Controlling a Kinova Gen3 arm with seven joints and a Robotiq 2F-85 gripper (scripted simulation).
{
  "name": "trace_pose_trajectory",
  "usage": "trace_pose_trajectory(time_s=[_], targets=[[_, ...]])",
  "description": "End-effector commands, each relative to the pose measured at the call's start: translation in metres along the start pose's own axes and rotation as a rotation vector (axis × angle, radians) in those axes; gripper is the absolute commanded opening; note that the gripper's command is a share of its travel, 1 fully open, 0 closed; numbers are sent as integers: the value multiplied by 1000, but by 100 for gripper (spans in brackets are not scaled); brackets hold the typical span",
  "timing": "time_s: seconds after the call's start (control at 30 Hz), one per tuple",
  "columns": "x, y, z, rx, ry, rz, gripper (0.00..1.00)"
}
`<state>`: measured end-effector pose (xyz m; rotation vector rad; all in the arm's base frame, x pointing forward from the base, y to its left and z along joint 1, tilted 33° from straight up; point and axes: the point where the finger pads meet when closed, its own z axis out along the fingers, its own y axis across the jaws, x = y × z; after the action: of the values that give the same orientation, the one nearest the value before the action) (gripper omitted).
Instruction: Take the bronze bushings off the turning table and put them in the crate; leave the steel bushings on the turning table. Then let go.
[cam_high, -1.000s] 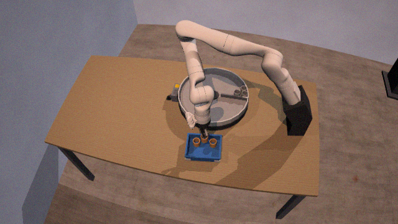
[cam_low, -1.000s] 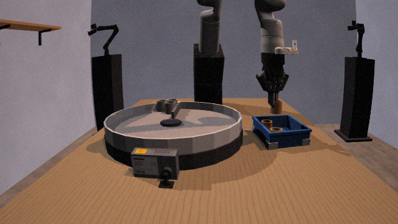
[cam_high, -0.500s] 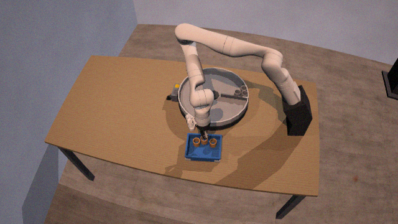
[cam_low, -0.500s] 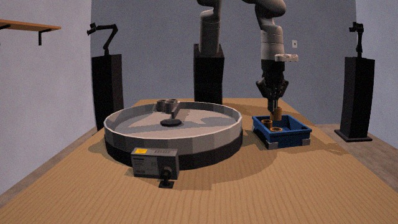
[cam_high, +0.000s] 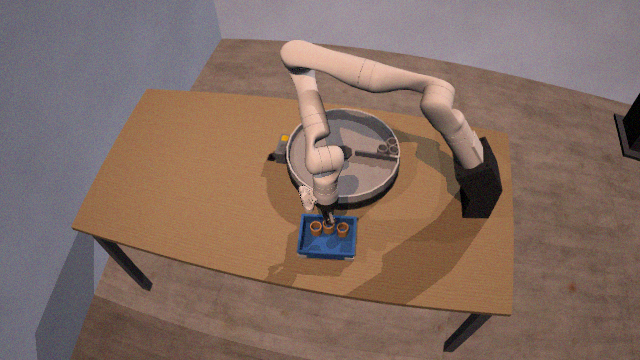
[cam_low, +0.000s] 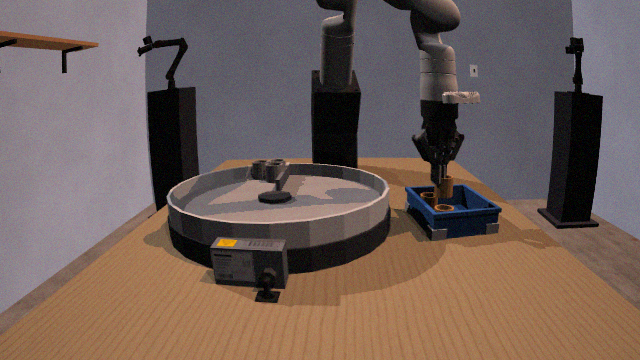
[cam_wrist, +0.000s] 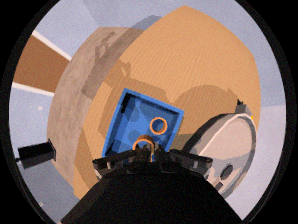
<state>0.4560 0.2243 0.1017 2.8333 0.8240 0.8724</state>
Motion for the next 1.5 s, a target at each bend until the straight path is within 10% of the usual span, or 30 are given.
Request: trace_pose_trajectory(time_s=[0.0,1.47], targets=[[-1,-2,1,3,-2,-1,0],[-1,-2,20,3,-2,-1,0]])
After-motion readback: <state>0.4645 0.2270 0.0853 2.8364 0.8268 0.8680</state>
